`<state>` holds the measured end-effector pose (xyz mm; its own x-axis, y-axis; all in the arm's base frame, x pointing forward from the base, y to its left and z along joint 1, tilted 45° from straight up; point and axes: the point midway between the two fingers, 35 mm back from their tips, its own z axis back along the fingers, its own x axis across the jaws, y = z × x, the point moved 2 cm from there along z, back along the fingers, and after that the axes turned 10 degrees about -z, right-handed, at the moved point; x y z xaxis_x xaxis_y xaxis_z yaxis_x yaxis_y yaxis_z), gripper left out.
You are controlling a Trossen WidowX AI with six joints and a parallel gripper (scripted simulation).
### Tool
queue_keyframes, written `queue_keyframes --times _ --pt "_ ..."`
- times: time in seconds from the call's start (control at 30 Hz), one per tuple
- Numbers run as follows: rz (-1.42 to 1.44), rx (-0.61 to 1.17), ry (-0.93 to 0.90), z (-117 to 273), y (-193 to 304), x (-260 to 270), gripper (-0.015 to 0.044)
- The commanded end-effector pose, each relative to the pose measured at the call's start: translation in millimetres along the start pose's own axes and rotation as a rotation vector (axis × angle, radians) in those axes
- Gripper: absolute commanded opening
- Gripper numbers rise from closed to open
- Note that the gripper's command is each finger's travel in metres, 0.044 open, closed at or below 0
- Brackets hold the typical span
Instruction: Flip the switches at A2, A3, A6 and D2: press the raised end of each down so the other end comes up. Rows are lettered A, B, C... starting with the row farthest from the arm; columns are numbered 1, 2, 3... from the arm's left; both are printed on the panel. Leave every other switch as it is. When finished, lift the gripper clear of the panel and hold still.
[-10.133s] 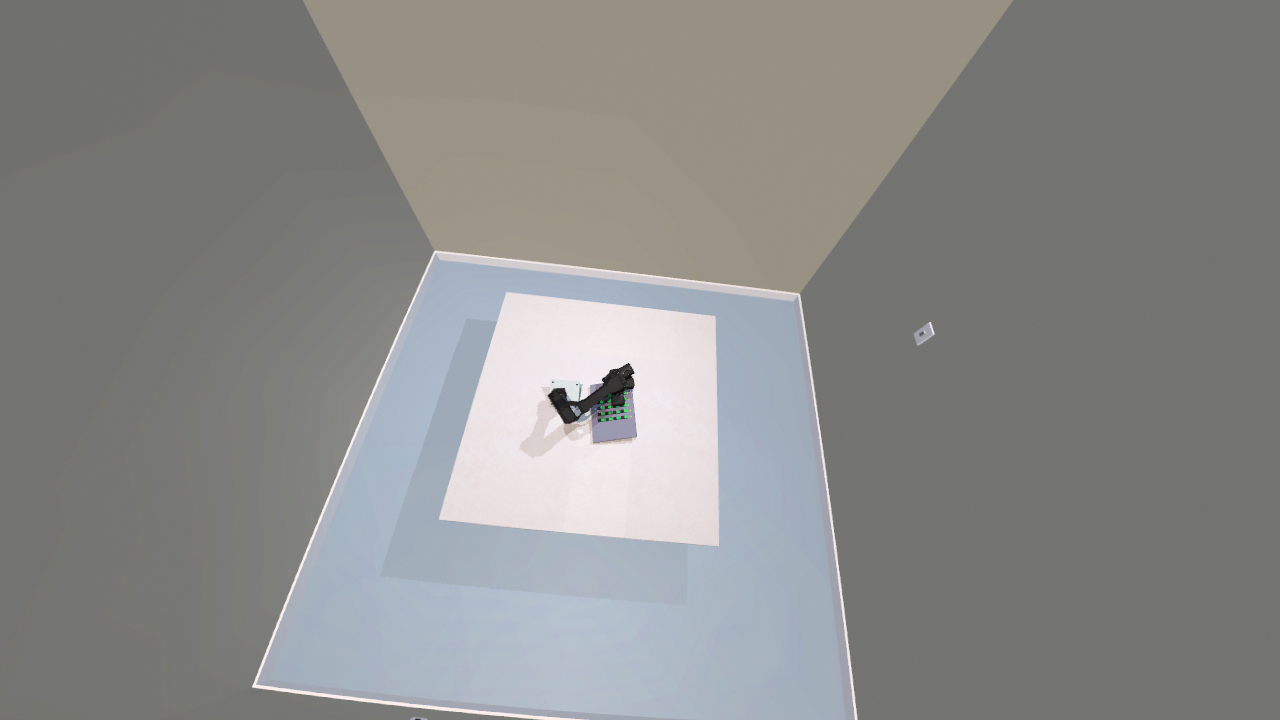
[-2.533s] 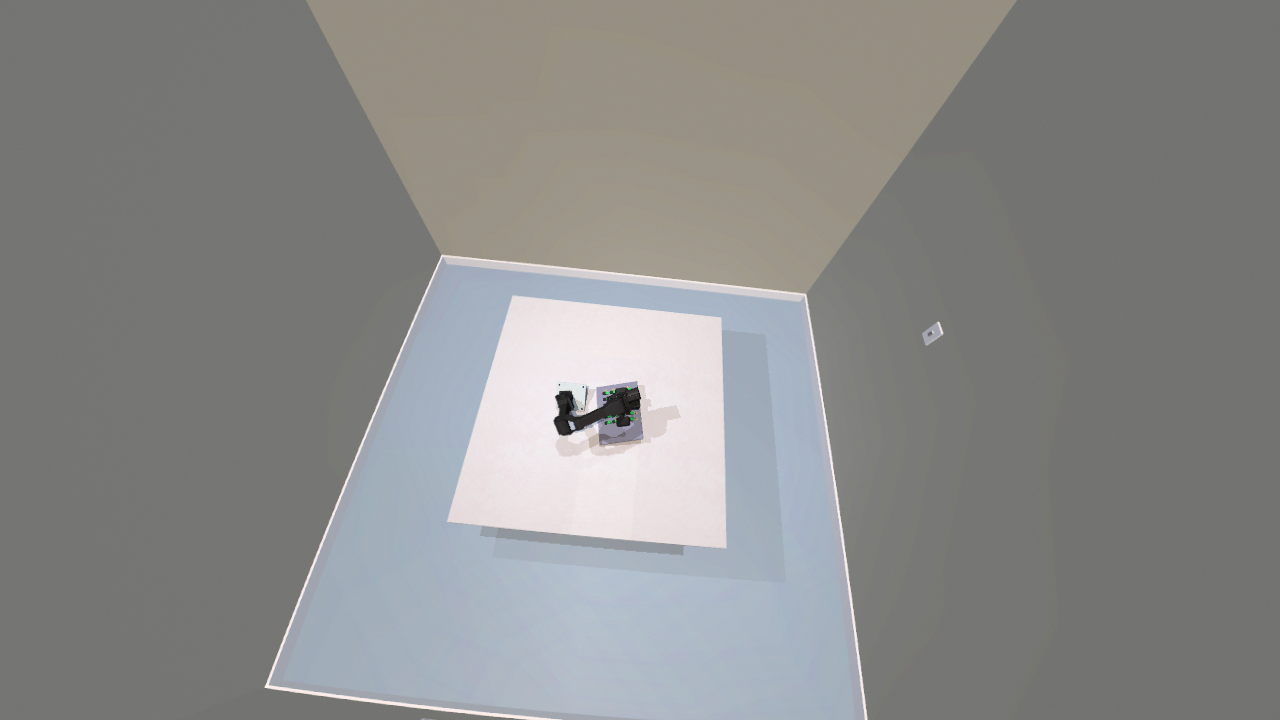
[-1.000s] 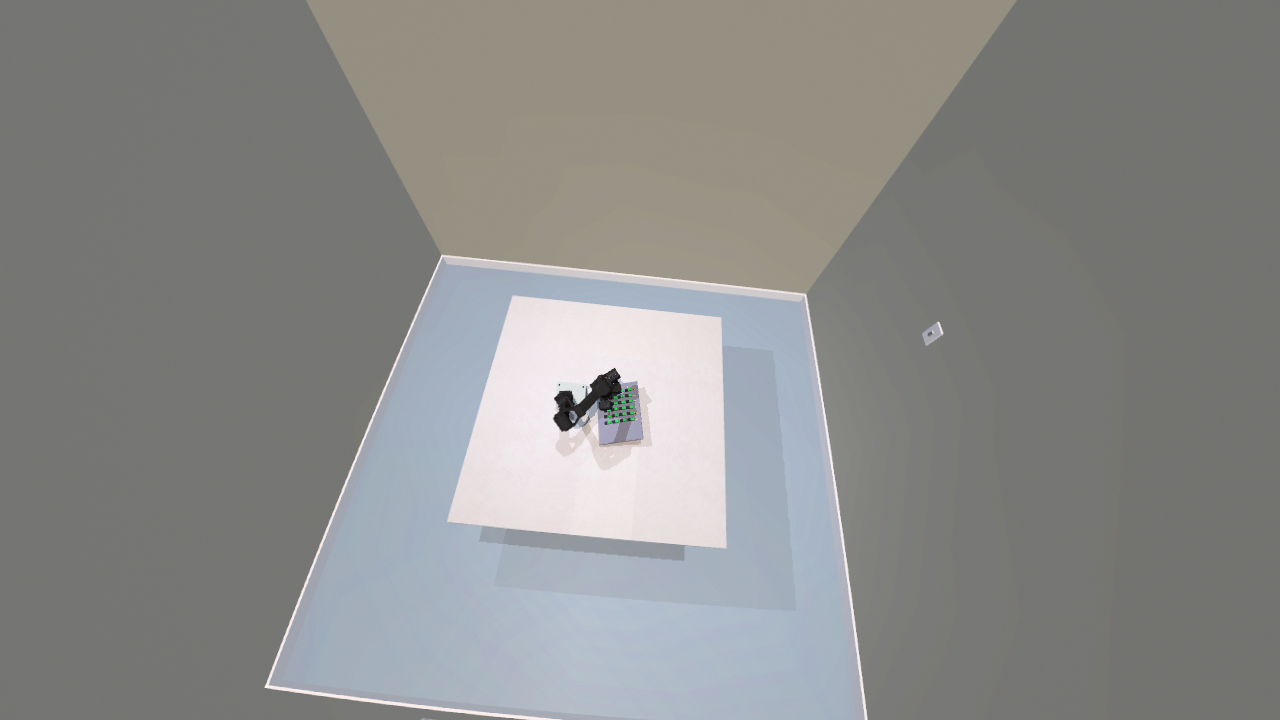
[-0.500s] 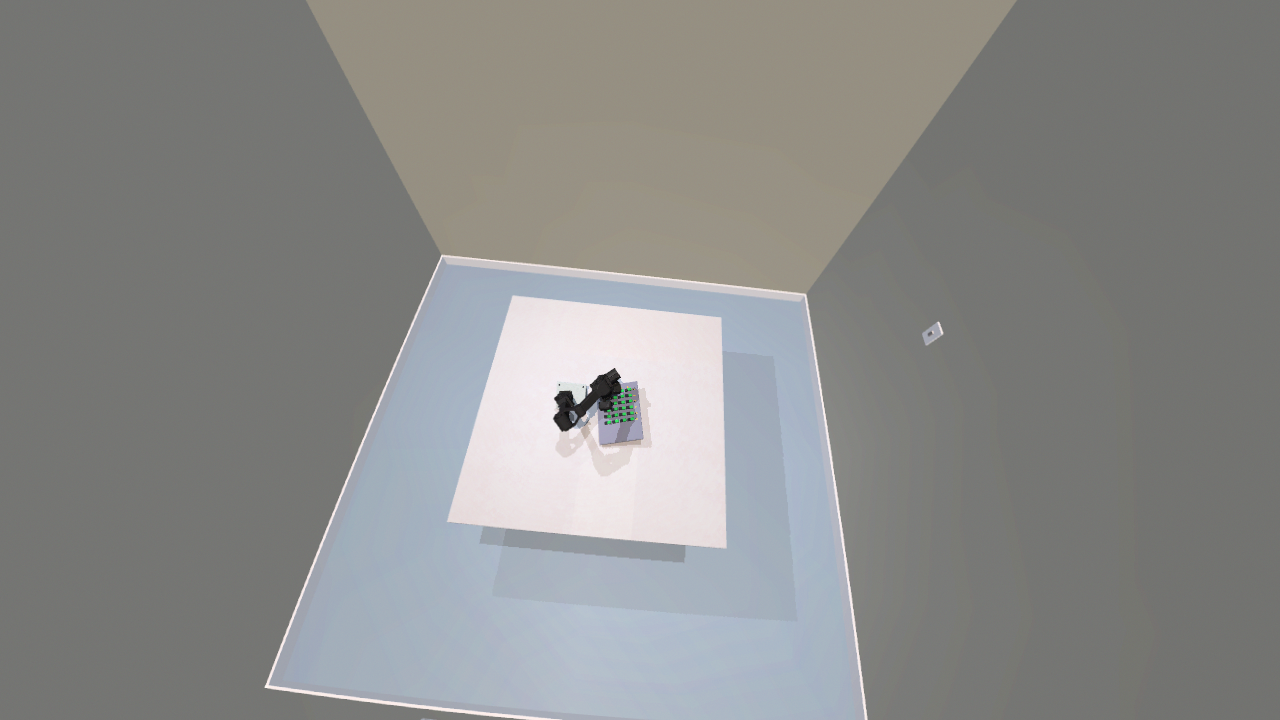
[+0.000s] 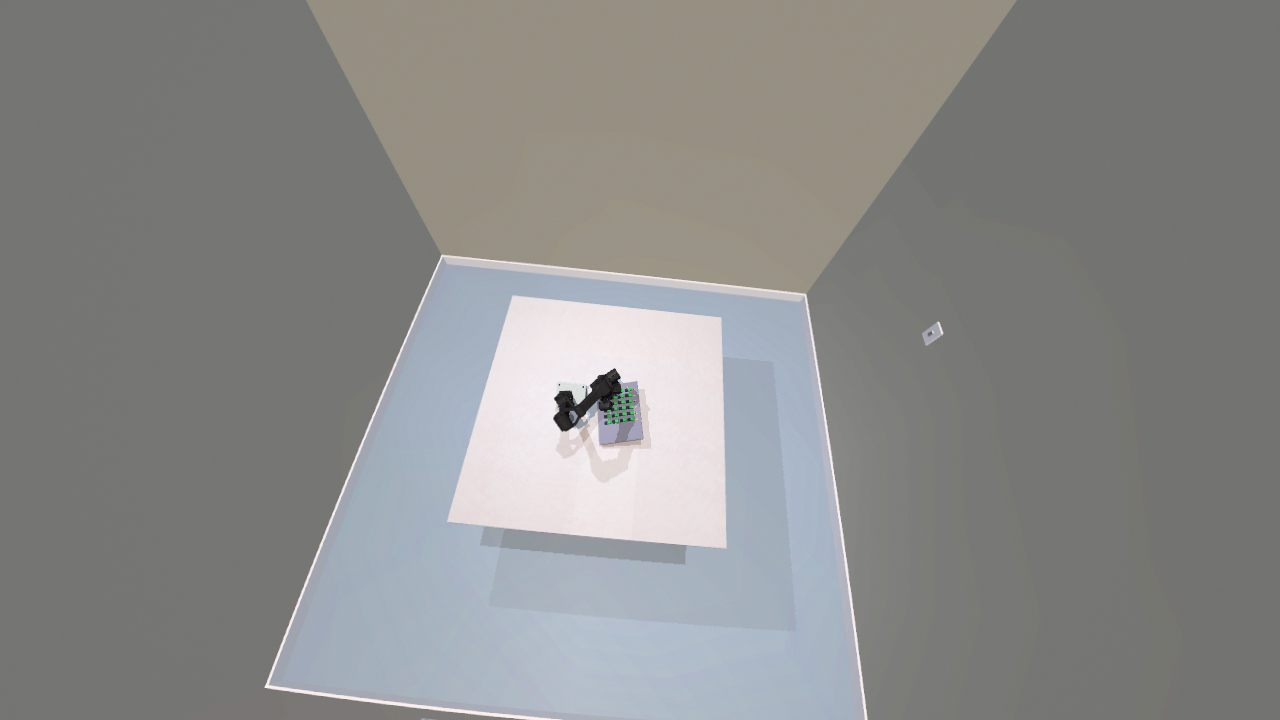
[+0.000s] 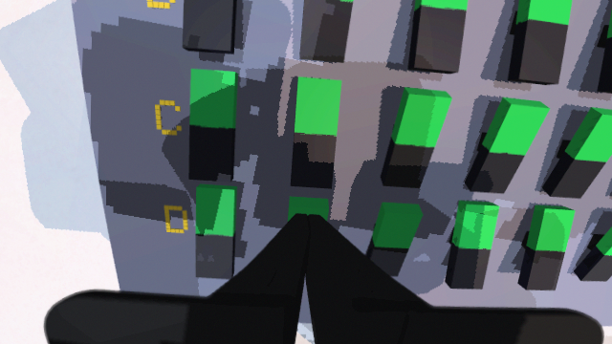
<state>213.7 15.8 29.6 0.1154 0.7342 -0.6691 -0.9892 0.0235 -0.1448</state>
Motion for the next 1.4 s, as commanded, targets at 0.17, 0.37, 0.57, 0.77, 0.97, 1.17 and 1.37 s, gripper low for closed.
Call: queue_keyframes --times 0.17,0.37,0.57,0.77,0.97,1.17,1.37 --pt "0.004 -0.003 0.002 -2 0 0 0.0" --pt "0.004 -0.003 0.002 -2 0 0 0.0" --pt "0.004 -0.003 0.002 -3 0 0 0.0" --pt "0.004 -0.003 0.003 -4 0 0 0.0" --pt "0.004 -0.003 0.003 -5 -1 0 0.0" --pt "0.006 -0.026 -0.004 58 3 0 0.0" --pt "0.006 -0.027 -0.005 61 0 -1 0.0"
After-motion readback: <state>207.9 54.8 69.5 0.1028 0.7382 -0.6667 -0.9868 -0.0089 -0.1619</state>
